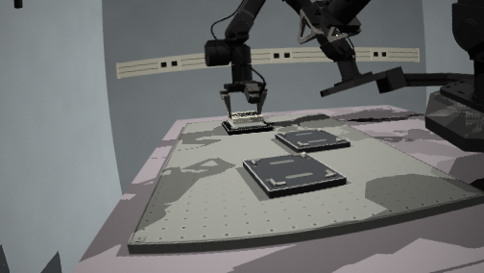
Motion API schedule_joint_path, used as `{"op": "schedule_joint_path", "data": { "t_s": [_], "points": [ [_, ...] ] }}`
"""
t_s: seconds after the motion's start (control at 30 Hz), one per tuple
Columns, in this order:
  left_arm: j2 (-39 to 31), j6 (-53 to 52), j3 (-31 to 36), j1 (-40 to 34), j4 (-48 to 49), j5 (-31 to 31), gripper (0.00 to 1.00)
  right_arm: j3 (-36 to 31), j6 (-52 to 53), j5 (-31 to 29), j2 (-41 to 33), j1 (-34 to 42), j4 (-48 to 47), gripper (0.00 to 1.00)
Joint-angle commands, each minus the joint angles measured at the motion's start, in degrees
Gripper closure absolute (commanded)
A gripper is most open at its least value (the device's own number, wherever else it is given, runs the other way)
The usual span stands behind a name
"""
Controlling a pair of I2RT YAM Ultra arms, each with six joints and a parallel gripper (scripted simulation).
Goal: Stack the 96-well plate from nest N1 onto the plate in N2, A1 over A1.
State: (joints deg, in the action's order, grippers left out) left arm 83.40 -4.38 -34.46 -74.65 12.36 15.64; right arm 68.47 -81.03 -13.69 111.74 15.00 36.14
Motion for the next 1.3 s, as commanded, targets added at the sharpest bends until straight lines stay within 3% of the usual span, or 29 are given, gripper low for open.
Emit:
{"op": "schedule_joint_path", "data": {
  "t_s": [0.0, 0.57, 0.63, 1.03, 1.27],
  "points": [
    [0.8, -0.3, 0.6, -0.3, 1.7, -0.6, 0.00, -1.3, -0.7, 0.6, 1.6, -0.7, -2.7, 0.21],
    [0.8, -0.3, 0.6, -0.3, 1.7, -0.6, 0.00, 2.1, 0.6, 0.1, 0.3, 0.0, 2.2, 0.21],
    [0.8, -0.3, 0.6, -0.3, 1.7, -0.6, 0.00, 1.5, 0.3, 0.1, 0.4, 0.0, 1.5, 0.00],
    [0.8, -0.3, 0.6, -0.3, 1.7, -0.6, 0.00, -1.3, 1.5, -0.8, -3.9, 1.5, 0.8, 0.00],
    [0.8, -0.3, 0.6, -0.3, 1.7, -0.6, 0.00, 0.9, 2.1, -0.4, -6.1, 2.1, 4.5, 0.00]
  ]
}}
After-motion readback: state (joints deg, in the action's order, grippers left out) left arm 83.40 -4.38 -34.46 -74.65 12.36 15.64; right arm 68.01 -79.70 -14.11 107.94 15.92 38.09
